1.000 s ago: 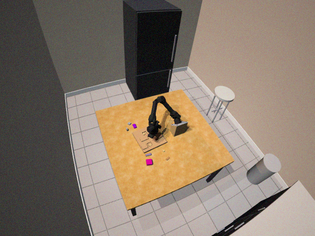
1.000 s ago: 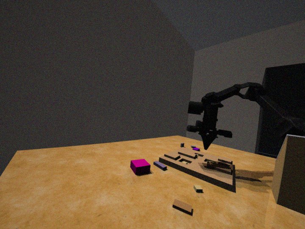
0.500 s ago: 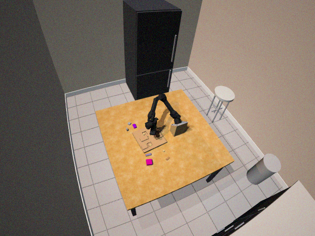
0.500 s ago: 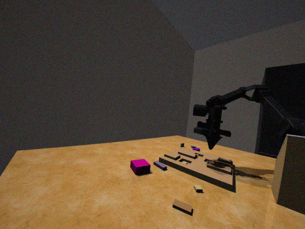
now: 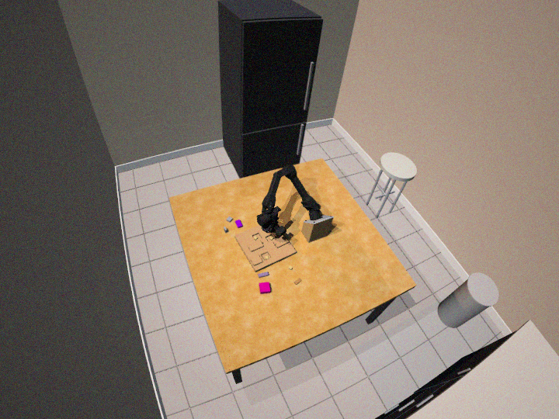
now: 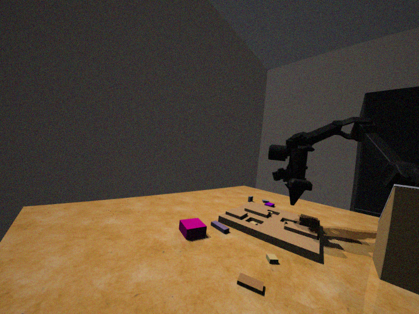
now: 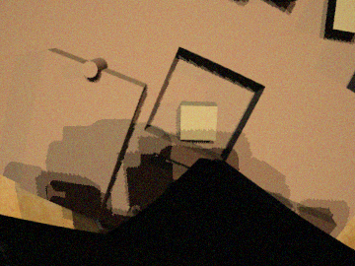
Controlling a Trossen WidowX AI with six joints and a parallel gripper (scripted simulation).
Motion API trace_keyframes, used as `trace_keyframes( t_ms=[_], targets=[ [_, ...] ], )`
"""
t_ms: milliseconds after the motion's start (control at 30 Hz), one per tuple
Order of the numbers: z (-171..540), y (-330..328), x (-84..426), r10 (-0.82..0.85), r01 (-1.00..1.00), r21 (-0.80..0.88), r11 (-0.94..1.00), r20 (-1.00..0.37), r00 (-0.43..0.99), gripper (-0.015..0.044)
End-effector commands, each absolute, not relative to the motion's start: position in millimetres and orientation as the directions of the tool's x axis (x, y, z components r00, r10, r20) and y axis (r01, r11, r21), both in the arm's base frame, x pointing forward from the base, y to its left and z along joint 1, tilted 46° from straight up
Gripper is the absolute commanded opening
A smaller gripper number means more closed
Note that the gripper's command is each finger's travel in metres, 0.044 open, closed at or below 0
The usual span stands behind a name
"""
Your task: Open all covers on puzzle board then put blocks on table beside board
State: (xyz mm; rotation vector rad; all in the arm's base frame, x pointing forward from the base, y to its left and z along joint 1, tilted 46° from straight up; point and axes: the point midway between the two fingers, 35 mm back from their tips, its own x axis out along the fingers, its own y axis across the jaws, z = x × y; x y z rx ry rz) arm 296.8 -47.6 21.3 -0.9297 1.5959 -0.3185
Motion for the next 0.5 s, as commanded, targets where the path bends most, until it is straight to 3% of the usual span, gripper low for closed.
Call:
trace_keyframes(
  t_ms=[0, 467],
  targets=[
    [21.2, -49.7, 293.8, -0.715, -0.466, -0.639, 0.612, -0.699, 0.018, 0.0000],
    [-6.3, -77.1, 294.6, -0.716, -0.466, -0.639, 0.612, -0.698, 0.018, 0.0000]
  ],
)
